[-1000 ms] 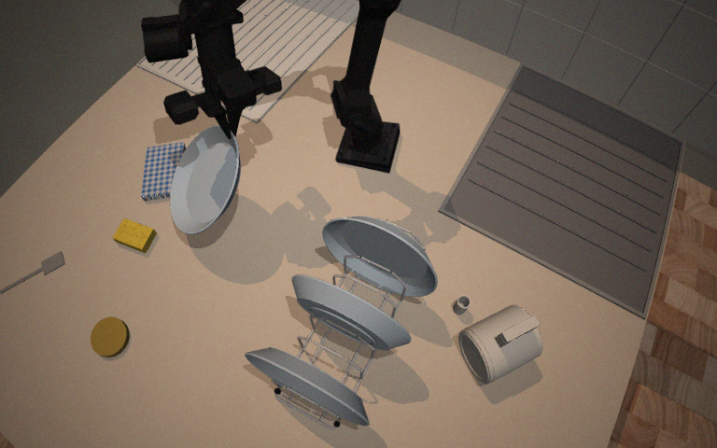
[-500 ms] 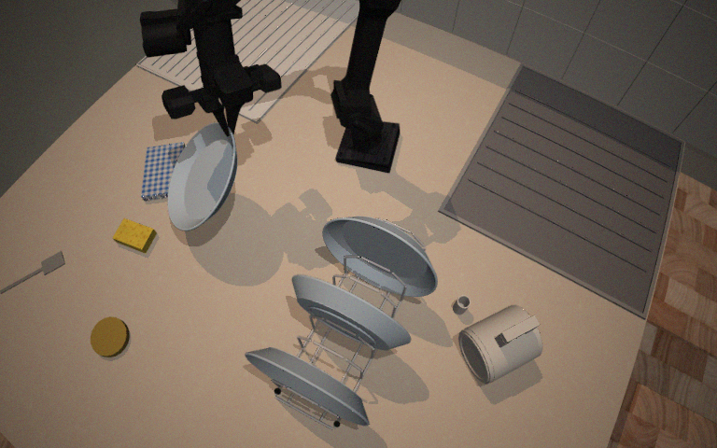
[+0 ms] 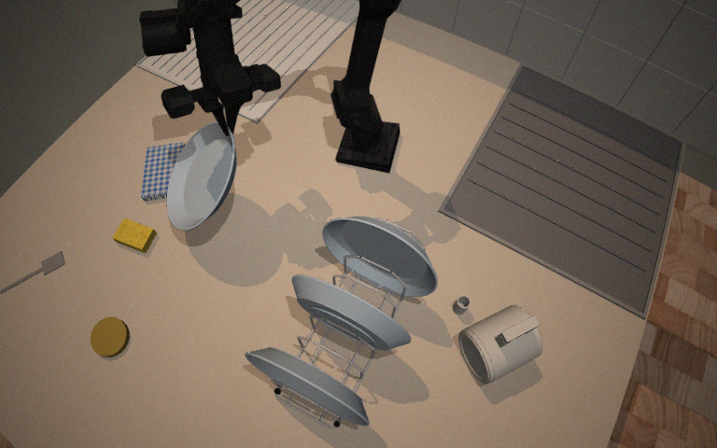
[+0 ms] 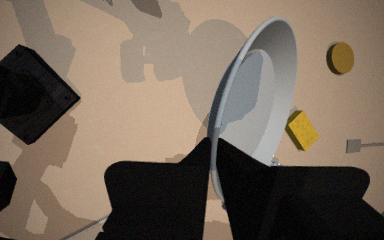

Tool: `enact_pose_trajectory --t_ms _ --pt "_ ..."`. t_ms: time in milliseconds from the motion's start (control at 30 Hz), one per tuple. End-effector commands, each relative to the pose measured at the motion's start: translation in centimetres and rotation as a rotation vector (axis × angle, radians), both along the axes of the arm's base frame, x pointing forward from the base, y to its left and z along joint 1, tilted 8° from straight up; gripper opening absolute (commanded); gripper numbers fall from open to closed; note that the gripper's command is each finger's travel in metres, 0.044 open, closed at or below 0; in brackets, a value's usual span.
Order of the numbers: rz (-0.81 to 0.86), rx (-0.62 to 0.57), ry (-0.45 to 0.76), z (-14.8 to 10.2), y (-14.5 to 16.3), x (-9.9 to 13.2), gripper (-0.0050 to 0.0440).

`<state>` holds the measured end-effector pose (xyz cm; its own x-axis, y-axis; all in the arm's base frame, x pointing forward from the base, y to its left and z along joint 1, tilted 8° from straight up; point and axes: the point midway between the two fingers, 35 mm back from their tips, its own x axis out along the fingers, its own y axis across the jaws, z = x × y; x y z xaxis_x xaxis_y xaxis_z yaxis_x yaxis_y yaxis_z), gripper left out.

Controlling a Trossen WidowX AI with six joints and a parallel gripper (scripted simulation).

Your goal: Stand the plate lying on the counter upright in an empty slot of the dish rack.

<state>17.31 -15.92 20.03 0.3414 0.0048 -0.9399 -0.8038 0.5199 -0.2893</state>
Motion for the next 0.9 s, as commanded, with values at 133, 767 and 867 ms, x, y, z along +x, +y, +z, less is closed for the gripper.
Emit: enact_pose_trajectory --t_ms 133,767,867 --pt "-0.008 0.006 -0.023 0.4 0.0 0.3 0.0" --pt "-0.214 0.117 -0.088 2.4 0.2 0.0 0.0" --pt "-0.239 0.132 -0.096 2.7 0.2 0.0 0.0"
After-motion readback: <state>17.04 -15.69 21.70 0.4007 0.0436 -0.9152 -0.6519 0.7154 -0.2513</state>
